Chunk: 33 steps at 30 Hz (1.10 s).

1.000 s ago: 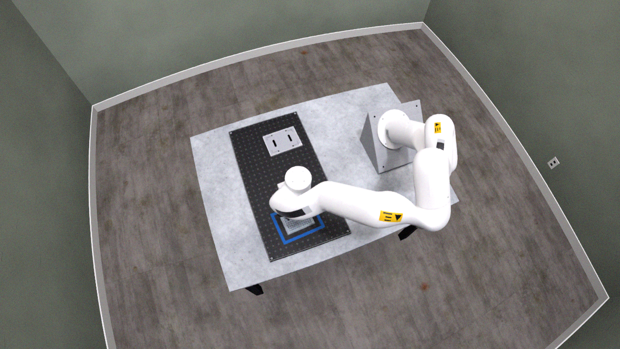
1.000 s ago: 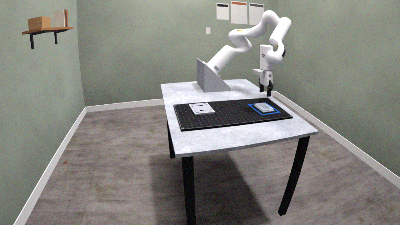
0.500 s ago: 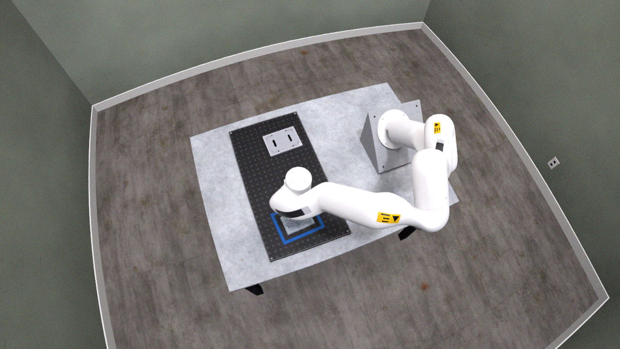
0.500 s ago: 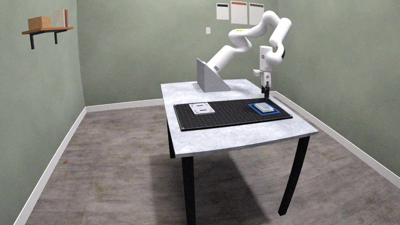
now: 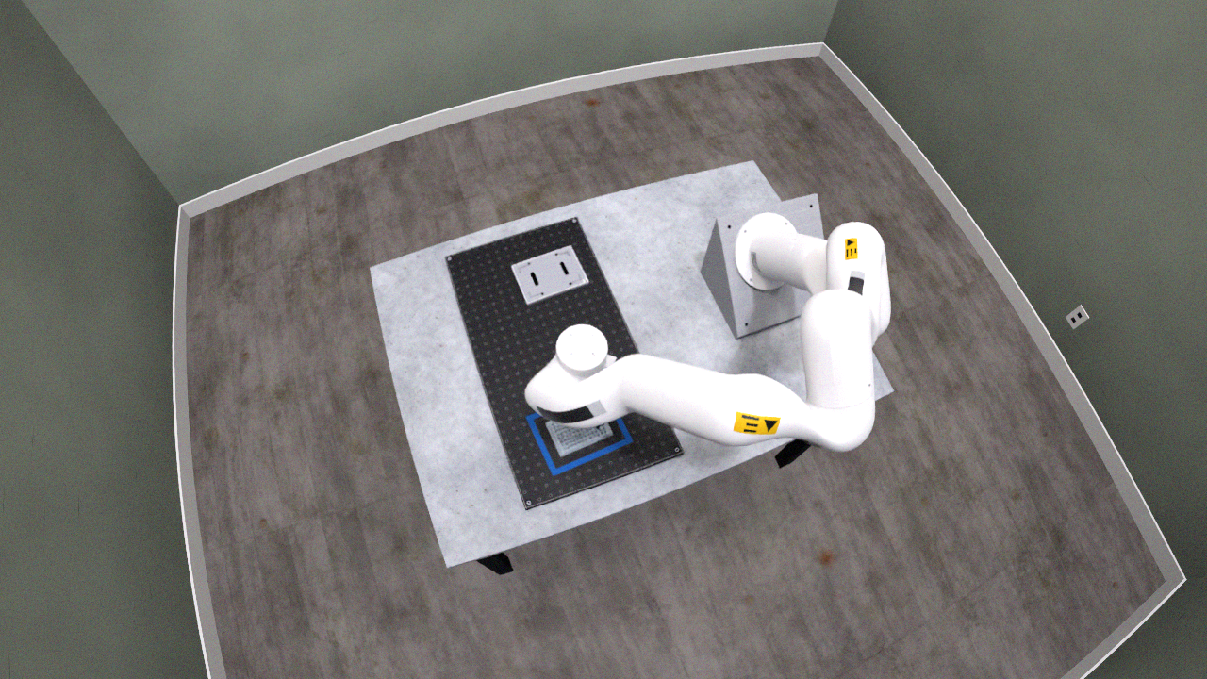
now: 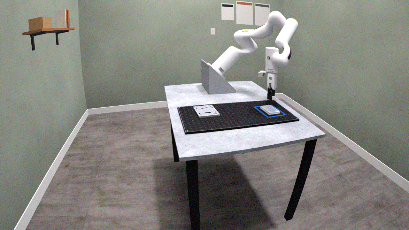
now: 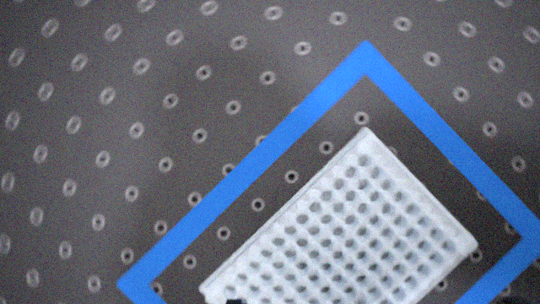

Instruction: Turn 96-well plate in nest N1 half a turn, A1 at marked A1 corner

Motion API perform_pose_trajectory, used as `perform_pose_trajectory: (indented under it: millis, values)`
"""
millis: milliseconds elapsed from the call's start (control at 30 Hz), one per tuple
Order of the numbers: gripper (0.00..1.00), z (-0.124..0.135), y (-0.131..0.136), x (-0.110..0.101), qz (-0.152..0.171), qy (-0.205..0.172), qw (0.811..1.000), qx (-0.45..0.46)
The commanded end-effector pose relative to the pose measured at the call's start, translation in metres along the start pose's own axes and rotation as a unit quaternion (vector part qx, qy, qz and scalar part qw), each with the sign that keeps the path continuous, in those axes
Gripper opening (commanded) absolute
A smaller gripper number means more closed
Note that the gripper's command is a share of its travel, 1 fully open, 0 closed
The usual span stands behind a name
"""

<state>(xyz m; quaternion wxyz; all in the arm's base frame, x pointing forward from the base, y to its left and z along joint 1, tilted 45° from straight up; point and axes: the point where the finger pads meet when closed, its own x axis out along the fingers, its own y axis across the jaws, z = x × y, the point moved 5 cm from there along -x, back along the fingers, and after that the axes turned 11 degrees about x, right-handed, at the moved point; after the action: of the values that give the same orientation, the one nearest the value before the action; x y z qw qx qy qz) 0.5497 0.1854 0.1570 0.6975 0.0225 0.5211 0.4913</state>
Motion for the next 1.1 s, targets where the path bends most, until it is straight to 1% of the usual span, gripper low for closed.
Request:
perform_pose_trajectory:
  millis: [0, 100, 167, 300, 467, 633, 1067]
  values:
    - [1.00, 0.0018, -0.0006, -0.0008, 0.001, 0.009, 0.994, 0.110]
    - [1.00, 0.0018, -0.0006, -0.0008, 0.000, 0.009, 0.987, 0.160]
    - [1.00, 0.0018, -0.0006, -0.0008, 0.000, 0.009, 0.987, 0.160]
    - [1.00, 0.0018, -0.0006, -0.0008, -0.001, 0.009, 0.974, 0.225]
    - [1.00, 0.0018, -0.0006, -0.0008, -0.001, 0.009, 0.952, 0.305]
    - [1.00, 0.0018, -0.0006, -0.0008, -0.002, 0.009, 0.923, 0.384]
    - [1.00, 0.0018, -0.0006, -0.0008, -0.002, 0.009, 0.923, 0.386]
